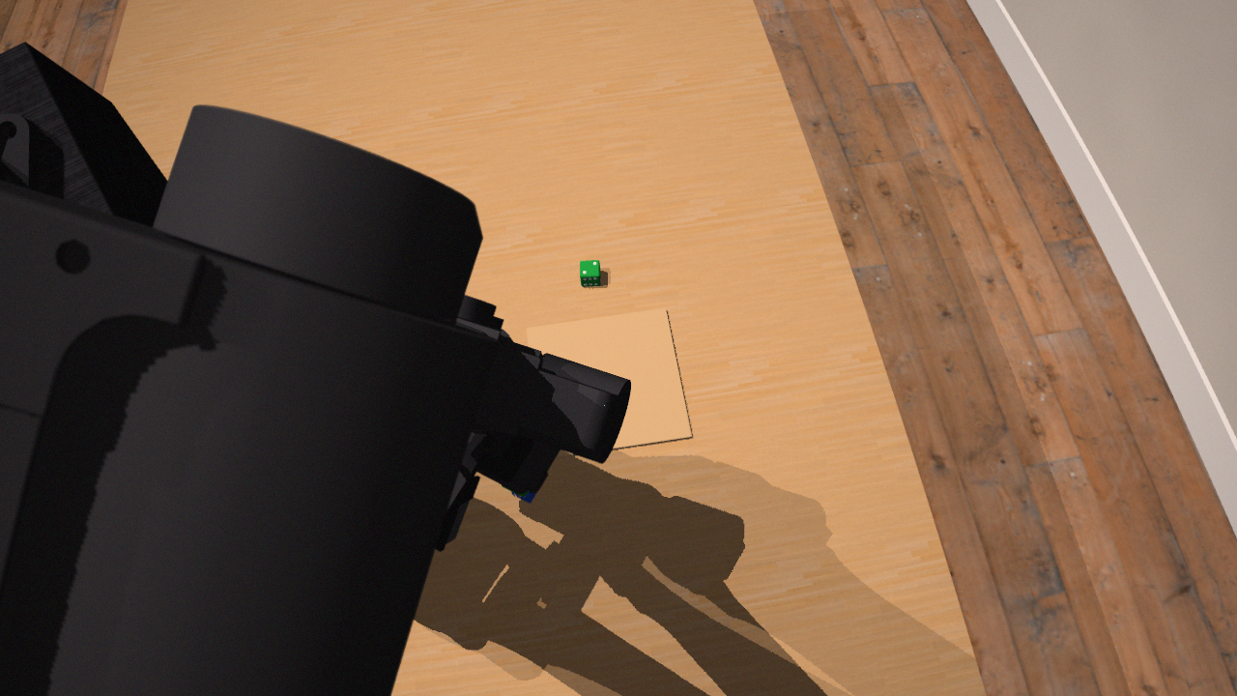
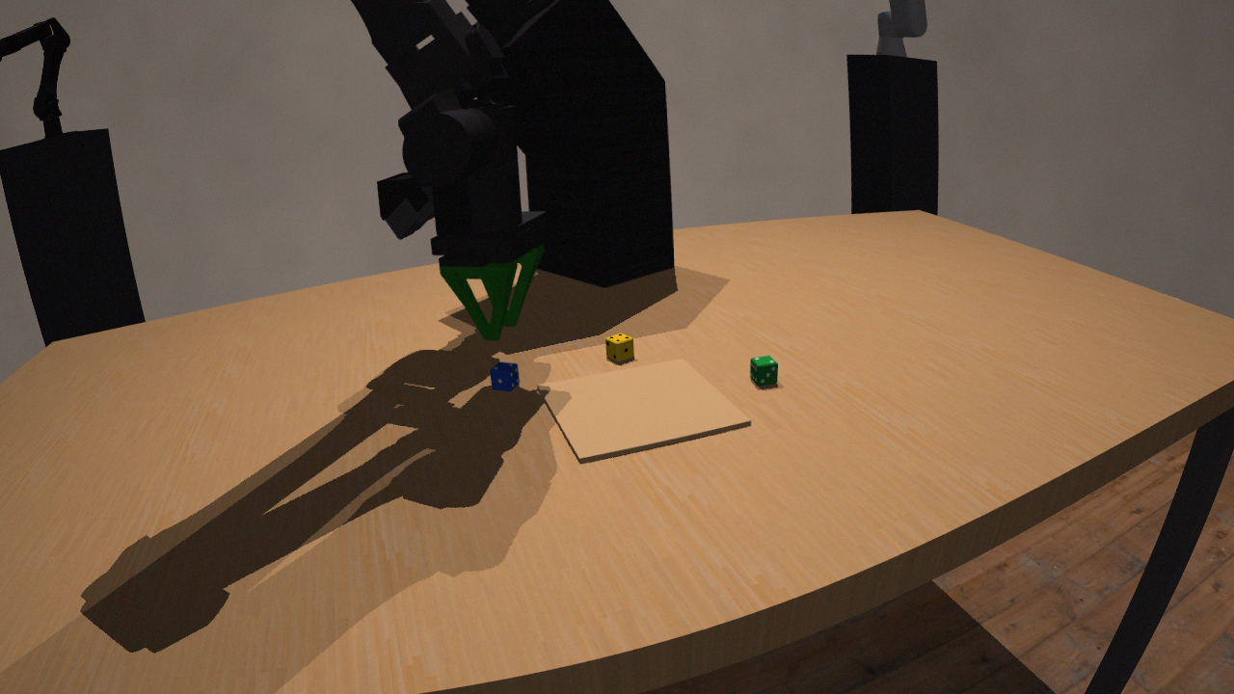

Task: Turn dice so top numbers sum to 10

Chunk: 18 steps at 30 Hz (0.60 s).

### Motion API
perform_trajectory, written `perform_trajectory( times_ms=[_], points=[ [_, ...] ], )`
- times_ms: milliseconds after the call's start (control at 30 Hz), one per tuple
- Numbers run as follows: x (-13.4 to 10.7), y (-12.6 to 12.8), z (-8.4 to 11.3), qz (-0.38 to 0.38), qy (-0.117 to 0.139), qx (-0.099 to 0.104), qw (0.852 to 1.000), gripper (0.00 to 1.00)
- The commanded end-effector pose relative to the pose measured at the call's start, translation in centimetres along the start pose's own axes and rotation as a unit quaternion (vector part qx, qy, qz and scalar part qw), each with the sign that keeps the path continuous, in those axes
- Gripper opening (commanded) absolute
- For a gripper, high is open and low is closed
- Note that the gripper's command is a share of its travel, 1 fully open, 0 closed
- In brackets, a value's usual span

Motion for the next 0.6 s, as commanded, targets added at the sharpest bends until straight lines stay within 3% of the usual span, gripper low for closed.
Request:
perform_trajectory(
  times_ms=[0,400,433,567],
  points=[
    [0.2,0.3,-0.8,0.002,-0.002,0.005,1.000,0.34],
    [-0.3,0.3,-1.9,0.008,0.002,0.007,1.000,0.34],
    [-0.6,1.5,-1.2,0.004,0.007,0.021,1.000,0.34],
    [0.0,0.3,-2.4,0.004,0.000,0.005,1.000,0.34]
  ],
)
Point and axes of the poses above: the point where the finger pads meet when closed, its own z axis back along the fingers, its own y axis across the jaws, x = y × z, the point moved 4 cm from there along z, back along the fingers, and after that the axes turned 7 degrees about -z, right-handed, at the moved point
